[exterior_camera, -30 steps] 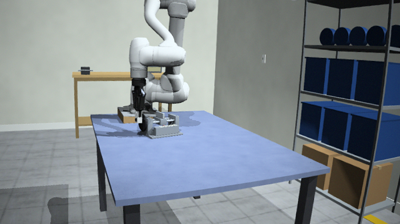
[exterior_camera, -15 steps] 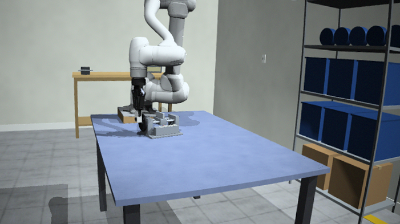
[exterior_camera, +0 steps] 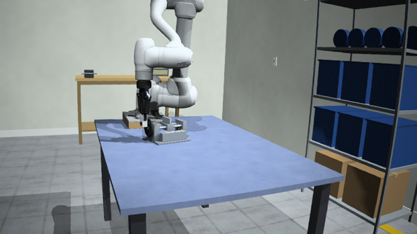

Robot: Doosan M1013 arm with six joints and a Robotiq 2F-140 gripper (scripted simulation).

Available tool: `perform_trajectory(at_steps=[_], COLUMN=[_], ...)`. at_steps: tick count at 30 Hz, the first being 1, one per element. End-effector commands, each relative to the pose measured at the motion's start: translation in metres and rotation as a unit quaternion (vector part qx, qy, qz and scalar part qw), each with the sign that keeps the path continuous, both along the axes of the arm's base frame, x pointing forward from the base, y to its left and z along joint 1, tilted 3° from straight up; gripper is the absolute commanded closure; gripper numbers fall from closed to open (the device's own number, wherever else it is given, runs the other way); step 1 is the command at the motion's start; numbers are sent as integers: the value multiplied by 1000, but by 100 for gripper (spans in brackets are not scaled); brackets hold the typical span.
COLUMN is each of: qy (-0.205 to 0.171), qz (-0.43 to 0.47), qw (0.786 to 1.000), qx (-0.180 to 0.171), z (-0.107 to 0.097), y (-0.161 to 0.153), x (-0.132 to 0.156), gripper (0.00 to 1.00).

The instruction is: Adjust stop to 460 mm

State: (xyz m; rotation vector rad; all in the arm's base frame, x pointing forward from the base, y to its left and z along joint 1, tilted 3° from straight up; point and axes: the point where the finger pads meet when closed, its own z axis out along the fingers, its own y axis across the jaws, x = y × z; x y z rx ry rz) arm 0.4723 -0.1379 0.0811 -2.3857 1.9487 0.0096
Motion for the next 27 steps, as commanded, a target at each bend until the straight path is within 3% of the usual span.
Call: perform_trajectory(at_steps=[1,27], qy=[1,1], qz=[0,0], qw=[1000,1000], qx=[0,0], z=[1,-2], y=[-1,-6], x=[-3,-30], gripper=[96,96])
